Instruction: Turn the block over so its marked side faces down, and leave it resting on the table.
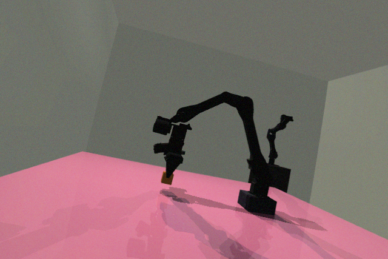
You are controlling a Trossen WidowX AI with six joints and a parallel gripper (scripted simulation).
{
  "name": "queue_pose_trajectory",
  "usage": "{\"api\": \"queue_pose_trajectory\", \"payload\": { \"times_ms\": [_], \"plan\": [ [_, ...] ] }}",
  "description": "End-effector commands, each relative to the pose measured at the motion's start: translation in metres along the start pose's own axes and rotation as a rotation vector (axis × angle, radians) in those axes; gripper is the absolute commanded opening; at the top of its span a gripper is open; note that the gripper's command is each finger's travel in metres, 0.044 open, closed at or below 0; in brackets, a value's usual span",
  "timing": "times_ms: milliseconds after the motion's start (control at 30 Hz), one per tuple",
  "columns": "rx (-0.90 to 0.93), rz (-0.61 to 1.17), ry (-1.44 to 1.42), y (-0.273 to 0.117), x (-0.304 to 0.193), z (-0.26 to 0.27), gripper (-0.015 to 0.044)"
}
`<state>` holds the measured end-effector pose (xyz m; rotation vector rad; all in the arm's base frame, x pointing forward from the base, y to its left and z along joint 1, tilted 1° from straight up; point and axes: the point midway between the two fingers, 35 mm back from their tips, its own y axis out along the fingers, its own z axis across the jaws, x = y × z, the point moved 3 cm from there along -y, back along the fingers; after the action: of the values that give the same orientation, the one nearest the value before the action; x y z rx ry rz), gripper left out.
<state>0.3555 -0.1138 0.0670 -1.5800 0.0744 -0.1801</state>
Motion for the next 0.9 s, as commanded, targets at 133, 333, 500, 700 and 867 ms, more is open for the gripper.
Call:
{"api": "queue_pose_trajectory", "payload": {
  "times_ms": [133,333,500,700,867],
  "plan": [
    [0.006,-0.109,0.006,0.005,-0.005,0.0,0.0],
    [0.007,-0.2,0.007,0.008,-0.008,0.0,0.0],
    [0.007,-0.277,0.007,0.01,-0.011,0.0,0.0],
    [0.005,-0.368,0.005,0.01,-0.016,0.0,0.0],
    [0.003,-0.443,0.002,0.01,-0.021,0.0,0.0]
  ]
}}
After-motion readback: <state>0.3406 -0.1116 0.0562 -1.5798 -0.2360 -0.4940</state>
